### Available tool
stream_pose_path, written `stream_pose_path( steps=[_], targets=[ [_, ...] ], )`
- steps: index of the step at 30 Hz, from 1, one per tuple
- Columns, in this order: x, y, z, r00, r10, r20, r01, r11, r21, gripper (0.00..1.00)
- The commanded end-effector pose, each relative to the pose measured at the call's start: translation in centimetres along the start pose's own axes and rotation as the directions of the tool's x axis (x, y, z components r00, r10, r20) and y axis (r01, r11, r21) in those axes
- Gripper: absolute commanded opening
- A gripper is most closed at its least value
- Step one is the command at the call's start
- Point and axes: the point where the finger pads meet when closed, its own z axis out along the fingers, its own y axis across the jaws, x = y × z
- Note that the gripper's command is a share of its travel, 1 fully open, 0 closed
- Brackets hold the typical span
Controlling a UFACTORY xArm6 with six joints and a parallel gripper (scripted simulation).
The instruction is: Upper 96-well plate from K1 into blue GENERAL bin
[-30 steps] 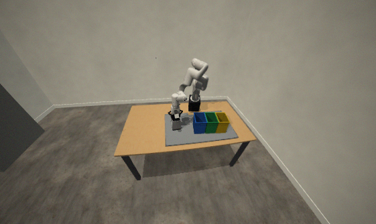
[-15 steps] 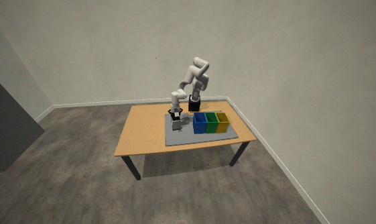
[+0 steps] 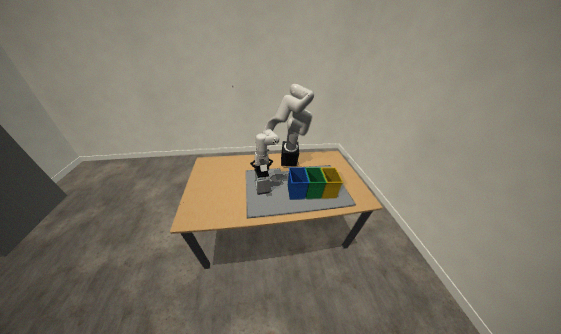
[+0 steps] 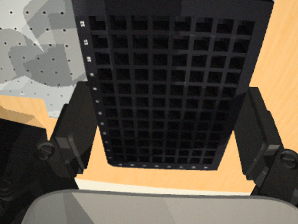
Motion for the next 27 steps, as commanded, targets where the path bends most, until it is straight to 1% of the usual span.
stream_pose_path(
  steps=[1, 8, 10, 25, 27],
  targets=[
    [0.1, 0.1, -1.2, 1.000, 0.000, -0.002, 0.000, 1.000, -0.003, 0.00],
    [0.1, 0.1, -2.3, 1.000, 0.000, -0.002, 0.000, 1.000, -0.003, 0.00],
    [0.1, 0.1, -2.3, 1.000, 0.000, -0.002, 0.000, 1.000, -0.003, 0.00],
    [0.1, 0.1, -4.8, 1.000, 0.000, -0.002, 0.000, 1.000, -0.003, 0.00],
    [0.1, 0.1, -4.8, 1.000, 0.000, -0.002, 0.000, 1.000, -0.003, 0.00]
  ],
)
